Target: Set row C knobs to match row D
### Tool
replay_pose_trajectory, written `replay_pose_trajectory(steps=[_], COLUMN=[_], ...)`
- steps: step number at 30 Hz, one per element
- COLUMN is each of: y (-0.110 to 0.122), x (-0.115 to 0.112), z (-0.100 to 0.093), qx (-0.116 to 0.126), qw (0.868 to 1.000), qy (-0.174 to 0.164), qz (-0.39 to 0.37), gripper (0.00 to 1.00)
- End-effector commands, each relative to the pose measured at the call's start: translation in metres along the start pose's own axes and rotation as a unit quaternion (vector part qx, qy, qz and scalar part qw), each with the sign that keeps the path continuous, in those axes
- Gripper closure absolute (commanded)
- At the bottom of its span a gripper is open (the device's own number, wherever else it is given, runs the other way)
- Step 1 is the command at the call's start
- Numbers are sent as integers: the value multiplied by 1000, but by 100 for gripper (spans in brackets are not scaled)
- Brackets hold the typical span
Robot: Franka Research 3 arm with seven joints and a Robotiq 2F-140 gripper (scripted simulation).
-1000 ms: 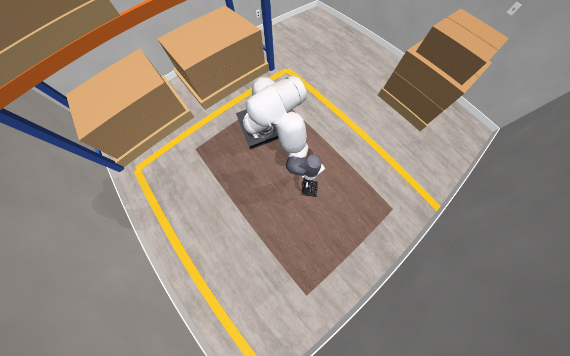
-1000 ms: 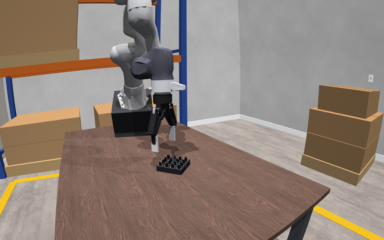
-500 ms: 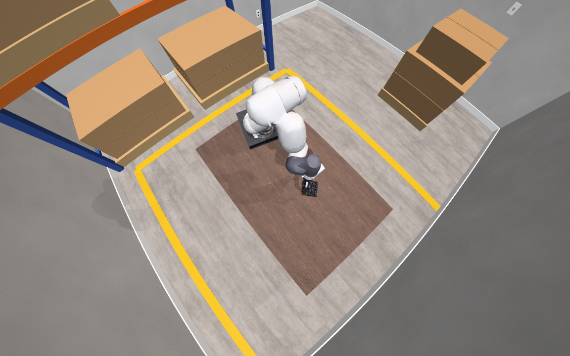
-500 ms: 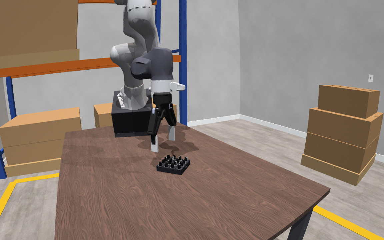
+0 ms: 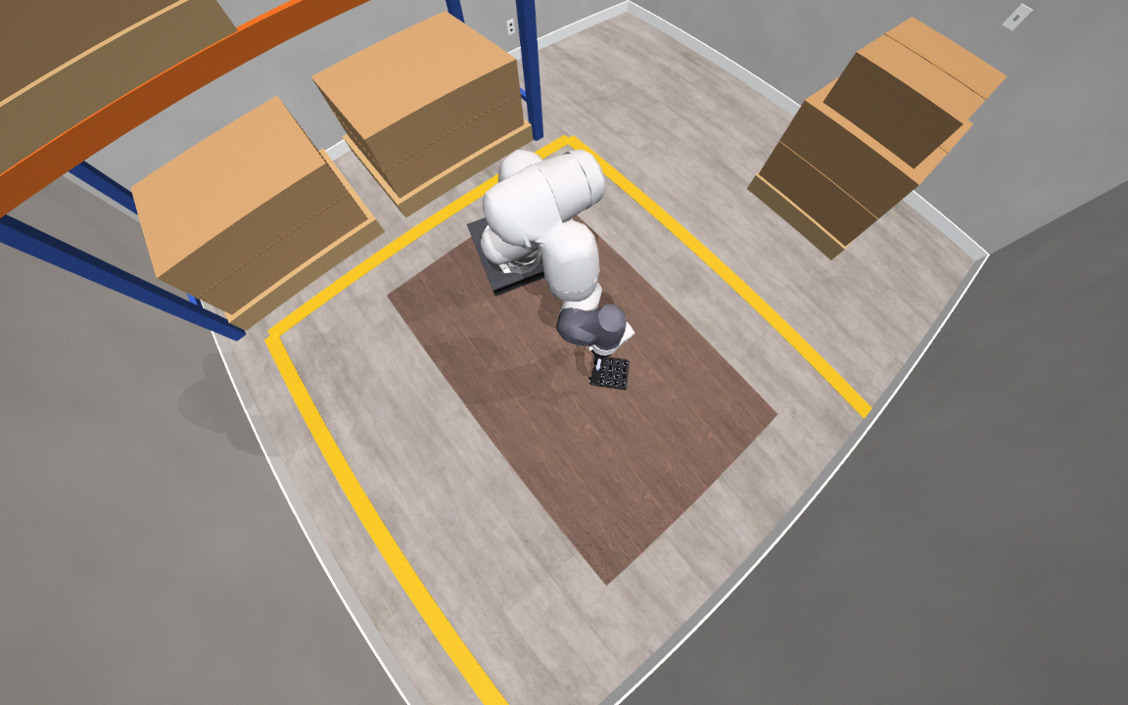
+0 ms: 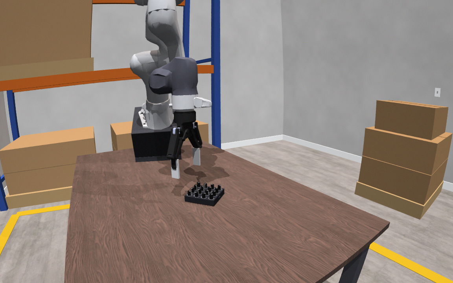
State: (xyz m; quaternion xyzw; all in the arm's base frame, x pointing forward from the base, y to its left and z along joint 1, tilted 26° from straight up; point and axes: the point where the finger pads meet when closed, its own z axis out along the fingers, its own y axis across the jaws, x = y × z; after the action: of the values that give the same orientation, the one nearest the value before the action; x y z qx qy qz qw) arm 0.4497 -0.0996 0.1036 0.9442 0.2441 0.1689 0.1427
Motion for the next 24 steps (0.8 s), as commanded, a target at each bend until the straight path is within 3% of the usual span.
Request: replay_pose_trajectory(steps=[1,24], y=[1,2], x=[-6,-26], z=[-1,0], qx=[-1,-1], qw=[1000,1000], qy=[4,4], qz=[-6,-6], gripper=[0,0])
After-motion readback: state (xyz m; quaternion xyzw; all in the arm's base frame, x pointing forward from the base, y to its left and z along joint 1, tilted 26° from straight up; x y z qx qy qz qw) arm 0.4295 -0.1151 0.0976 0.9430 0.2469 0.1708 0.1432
